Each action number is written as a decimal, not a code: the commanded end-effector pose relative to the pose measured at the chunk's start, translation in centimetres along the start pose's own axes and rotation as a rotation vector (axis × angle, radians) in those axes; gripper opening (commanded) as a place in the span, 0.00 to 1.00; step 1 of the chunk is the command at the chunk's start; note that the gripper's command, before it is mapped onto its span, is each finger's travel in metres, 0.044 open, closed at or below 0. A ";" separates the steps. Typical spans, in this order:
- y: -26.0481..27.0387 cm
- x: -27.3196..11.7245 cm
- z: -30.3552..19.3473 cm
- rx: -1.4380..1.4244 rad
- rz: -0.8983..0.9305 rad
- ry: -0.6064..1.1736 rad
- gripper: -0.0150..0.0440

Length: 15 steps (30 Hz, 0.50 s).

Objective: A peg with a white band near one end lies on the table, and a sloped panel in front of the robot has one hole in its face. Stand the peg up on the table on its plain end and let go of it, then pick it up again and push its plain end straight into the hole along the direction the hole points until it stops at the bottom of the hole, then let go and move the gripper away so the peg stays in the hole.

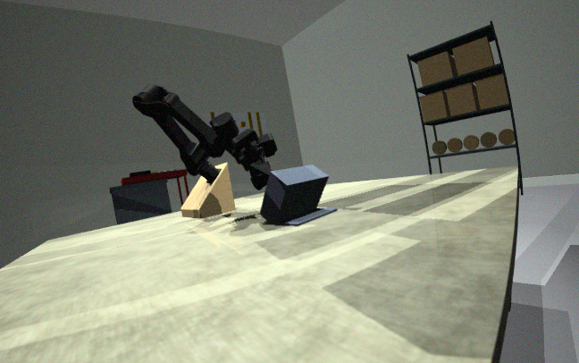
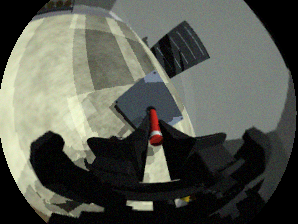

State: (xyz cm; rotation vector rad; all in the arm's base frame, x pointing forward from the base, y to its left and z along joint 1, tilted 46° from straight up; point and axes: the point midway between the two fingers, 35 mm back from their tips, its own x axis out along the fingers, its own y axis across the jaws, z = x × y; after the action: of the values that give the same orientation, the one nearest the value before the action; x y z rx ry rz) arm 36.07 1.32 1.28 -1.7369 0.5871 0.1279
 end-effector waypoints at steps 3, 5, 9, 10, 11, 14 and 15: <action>0.0 0.0 0.0 0.002 -0.002 0.002 0.25; 0.1 0.0 0.0 0.002 -0.002 0.002 0.25; 0.2 0.0 0.0 0.002 -0.002 0.002 0.25; 0.3 0.0 0.0 0.002 -0.002 0.002 0.25; 0.3 0.0 0.0 0.002 -0.002 0.002 0.25; 0.4 0.0 0.0 0.002 -0.002 0.002 0.25; 0.4 0.0 0.0 0.002 -0.002 0.002 0.25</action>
State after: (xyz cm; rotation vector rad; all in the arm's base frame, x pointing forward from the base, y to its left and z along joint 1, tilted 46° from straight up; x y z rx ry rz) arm 36.01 1.40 1.28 -1.7351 0.5781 0.1215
